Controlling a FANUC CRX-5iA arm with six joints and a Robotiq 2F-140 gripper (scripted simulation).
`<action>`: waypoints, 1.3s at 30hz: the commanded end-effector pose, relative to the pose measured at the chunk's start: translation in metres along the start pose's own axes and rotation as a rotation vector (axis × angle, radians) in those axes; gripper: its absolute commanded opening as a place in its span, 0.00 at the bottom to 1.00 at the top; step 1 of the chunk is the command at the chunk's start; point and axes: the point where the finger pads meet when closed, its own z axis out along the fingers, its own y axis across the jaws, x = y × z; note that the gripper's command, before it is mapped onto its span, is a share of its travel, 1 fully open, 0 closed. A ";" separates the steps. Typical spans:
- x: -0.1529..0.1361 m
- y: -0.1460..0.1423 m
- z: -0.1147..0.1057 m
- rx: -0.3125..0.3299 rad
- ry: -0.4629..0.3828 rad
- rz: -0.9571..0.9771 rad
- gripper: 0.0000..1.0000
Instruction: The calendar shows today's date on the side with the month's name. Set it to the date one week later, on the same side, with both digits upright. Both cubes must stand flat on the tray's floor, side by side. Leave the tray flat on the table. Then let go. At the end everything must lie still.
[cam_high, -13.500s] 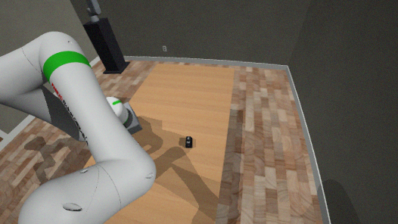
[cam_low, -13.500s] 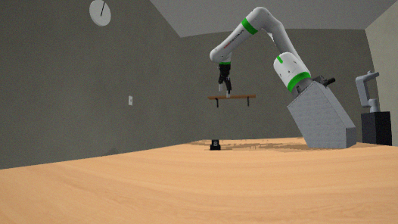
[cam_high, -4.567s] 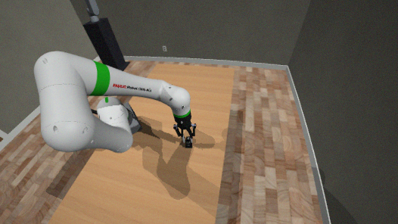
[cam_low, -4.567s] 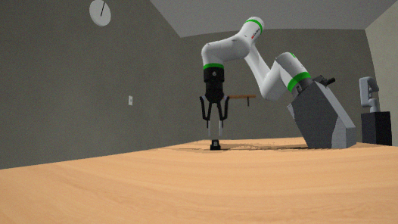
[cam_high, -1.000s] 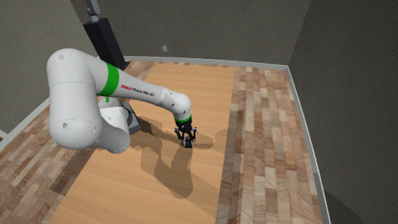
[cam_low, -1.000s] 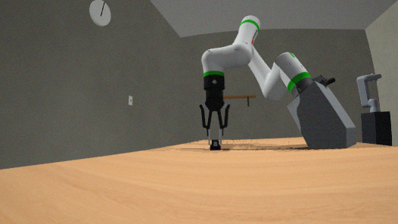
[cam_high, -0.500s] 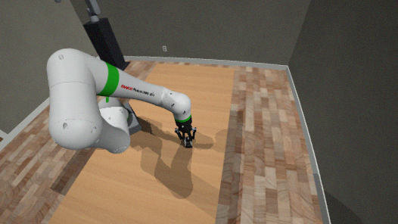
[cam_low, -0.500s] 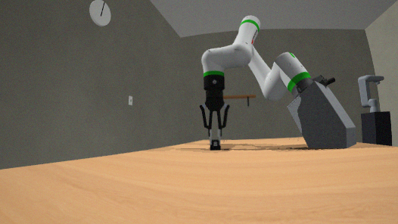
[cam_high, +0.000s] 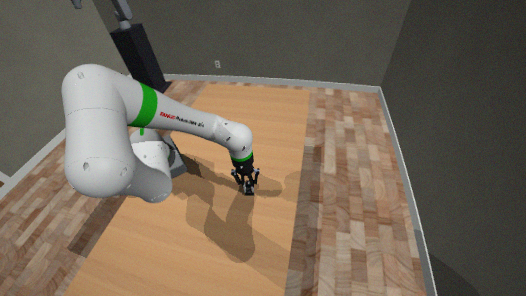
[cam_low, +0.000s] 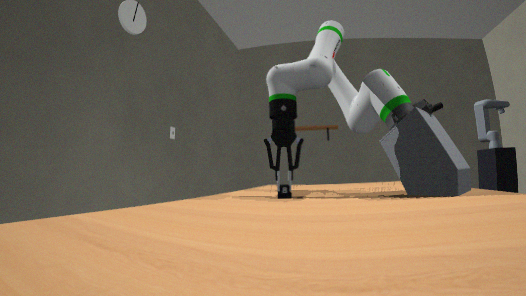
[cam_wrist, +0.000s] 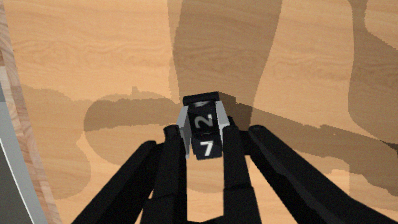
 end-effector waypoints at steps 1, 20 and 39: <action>0.000 0.000 0.000 0.000 0.000 0.000 0.16; 0.000 0.000 -0.001 0.000 0.000 0.000 0.16; 0.000 0.000 -0.096 0.000 0.000 0.000 0.16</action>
